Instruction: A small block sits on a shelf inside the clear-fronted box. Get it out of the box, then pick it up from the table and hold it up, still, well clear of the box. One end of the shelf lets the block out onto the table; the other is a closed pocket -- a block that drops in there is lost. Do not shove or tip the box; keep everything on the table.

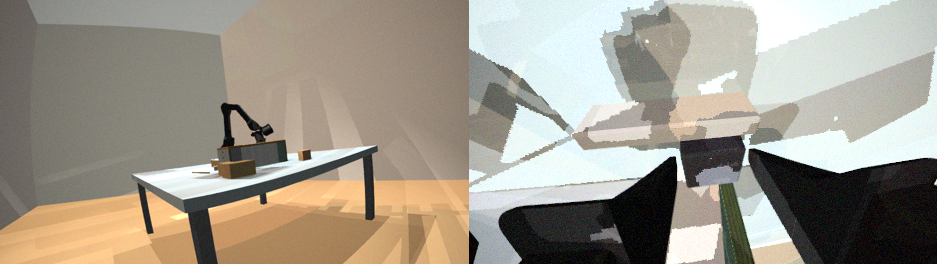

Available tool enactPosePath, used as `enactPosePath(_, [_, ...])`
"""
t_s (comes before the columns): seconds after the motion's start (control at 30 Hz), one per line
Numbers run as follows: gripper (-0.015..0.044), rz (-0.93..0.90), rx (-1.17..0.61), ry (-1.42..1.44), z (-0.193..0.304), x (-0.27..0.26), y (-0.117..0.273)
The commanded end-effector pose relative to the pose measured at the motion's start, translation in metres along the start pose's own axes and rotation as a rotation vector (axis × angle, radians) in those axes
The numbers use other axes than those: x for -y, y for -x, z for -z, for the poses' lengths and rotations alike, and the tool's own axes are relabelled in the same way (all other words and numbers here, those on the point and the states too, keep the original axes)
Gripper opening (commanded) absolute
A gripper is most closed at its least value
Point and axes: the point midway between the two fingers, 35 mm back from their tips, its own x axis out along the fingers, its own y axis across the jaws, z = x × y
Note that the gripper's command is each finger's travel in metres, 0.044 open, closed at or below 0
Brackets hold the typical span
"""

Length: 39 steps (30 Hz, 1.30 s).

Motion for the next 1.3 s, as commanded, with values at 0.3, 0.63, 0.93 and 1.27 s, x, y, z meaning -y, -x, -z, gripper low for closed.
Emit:
enactPosePath(0.3, [0.0003, -0.005, 0.001, 0.003, -0.001, -0.002, 0.001])
enactPosePath(0.63, [0.0, -0.002, -0.001, 0.0, 0.025, 0.0, 0.055])
enactPosePath(0.93, [0.0, 0.035, -0.001, 0.078, 0.028, -0.001, 0.071])
enactPosePath(1.27, [0.0, 0.14, -0.024, 0.307, 0.031, -0.006, 0.115])
